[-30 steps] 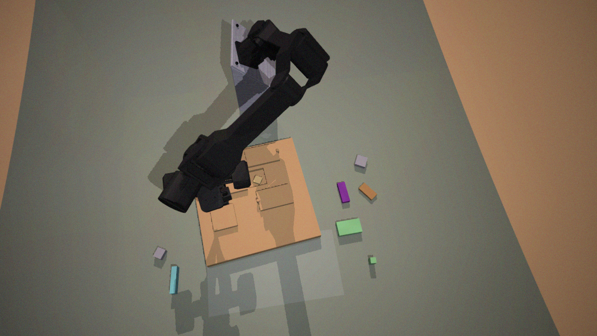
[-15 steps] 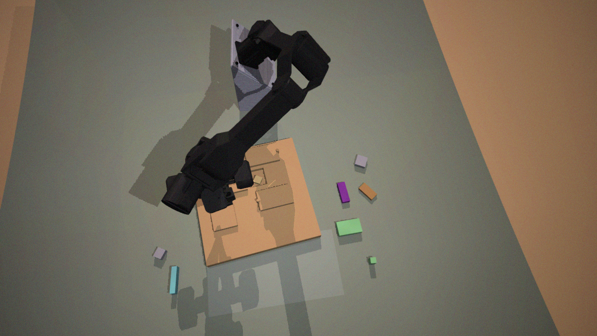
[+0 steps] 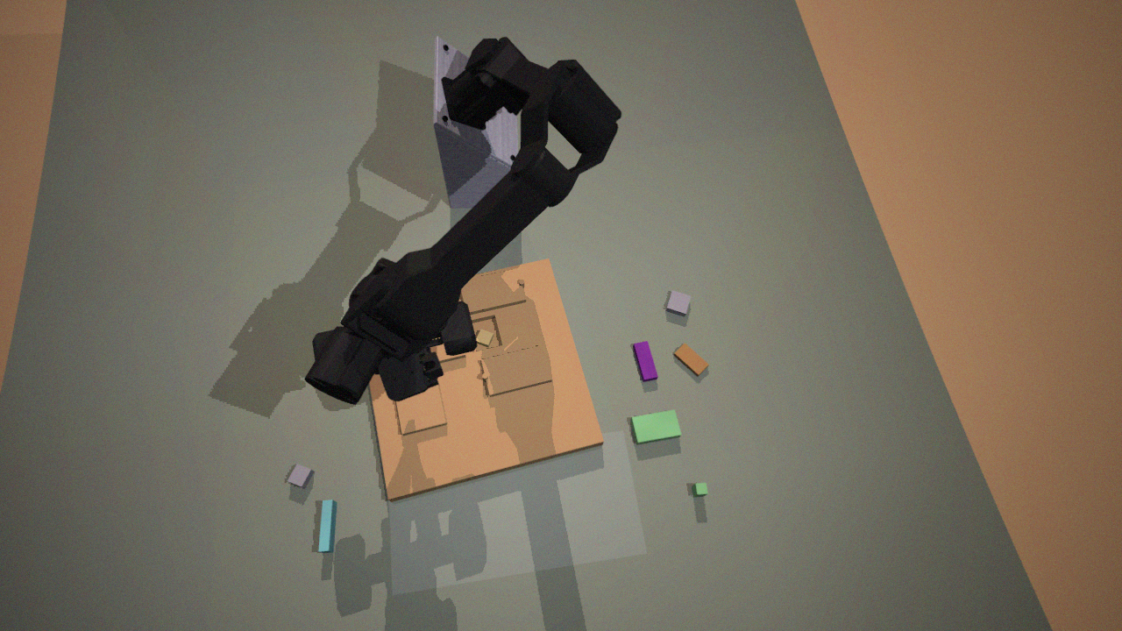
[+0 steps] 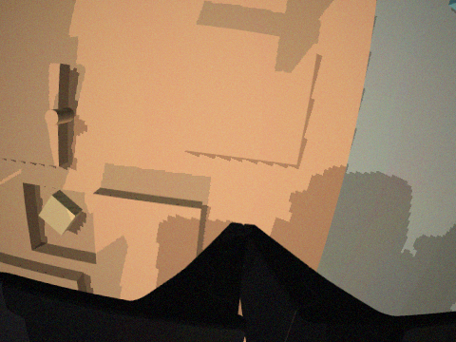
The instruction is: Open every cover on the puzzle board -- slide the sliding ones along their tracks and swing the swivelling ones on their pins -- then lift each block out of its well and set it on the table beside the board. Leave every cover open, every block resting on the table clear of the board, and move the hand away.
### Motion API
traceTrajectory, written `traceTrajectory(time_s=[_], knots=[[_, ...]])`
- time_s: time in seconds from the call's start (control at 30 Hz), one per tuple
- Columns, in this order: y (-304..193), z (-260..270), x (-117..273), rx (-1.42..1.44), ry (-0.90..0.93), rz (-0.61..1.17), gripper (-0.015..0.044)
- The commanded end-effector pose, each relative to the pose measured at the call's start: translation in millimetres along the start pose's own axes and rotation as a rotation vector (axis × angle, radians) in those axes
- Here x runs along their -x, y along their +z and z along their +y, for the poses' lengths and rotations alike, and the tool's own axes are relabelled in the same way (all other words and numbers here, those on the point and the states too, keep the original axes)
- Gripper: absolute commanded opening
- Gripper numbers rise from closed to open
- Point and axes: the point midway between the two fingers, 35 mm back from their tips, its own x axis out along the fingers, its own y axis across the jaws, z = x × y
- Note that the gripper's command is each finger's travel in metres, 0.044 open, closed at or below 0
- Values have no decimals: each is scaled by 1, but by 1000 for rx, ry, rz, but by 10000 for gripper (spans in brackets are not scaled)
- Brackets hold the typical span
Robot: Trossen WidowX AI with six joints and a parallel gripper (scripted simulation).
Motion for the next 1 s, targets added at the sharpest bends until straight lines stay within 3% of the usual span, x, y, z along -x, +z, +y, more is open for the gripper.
traceTrajectory(time_s=[0.0, 0.97], knots=[[0, 1, -4, -4, 5, -2, 0], [1, 1, -33, -4, 6, -2, 0]])
